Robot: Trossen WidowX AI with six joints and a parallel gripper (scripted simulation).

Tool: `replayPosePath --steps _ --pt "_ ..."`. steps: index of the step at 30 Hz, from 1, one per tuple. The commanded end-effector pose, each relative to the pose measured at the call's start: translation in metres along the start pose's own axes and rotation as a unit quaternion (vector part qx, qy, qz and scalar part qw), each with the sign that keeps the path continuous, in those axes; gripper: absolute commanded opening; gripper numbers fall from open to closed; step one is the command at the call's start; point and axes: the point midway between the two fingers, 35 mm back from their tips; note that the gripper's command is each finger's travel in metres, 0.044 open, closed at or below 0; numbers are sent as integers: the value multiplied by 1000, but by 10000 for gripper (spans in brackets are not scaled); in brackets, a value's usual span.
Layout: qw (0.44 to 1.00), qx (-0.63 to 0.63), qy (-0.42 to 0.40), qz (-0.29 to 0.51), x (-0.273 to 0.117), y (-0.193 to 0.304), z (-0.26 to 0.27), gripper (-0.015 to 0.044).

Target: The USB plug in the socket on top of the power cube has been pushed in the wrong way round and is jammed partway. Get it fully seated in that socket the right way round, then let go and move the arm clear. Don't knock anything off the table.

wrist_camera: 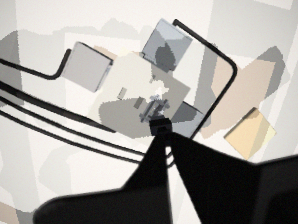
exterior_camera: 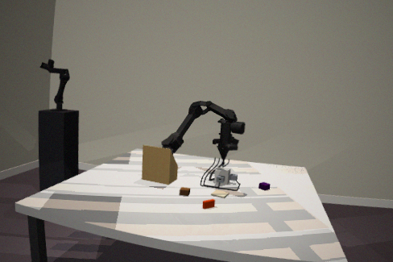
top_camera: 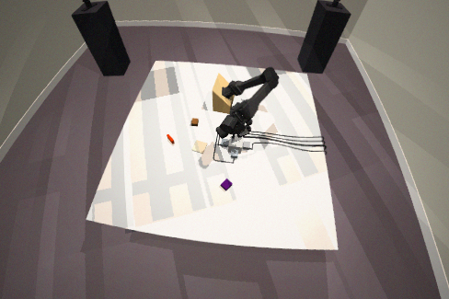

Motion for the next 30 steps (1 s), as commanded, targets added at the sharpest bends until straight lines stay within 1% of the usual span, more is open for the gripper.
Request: replayPosePath --steps 1,15,30 --pt "999 -43 0 0 0 0 0 0" --pt "975 -224 0 0 0 0 0 0" --pt "912 -410 0 0 0 0 0 0"
Point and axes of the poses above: the point midway between the two fingers, 35 mm back from their tips, its own x axis out along the fingers, its own z axis across the jaws, y = z × x, and after that the axes turned 12 degrees about -x, right-handed
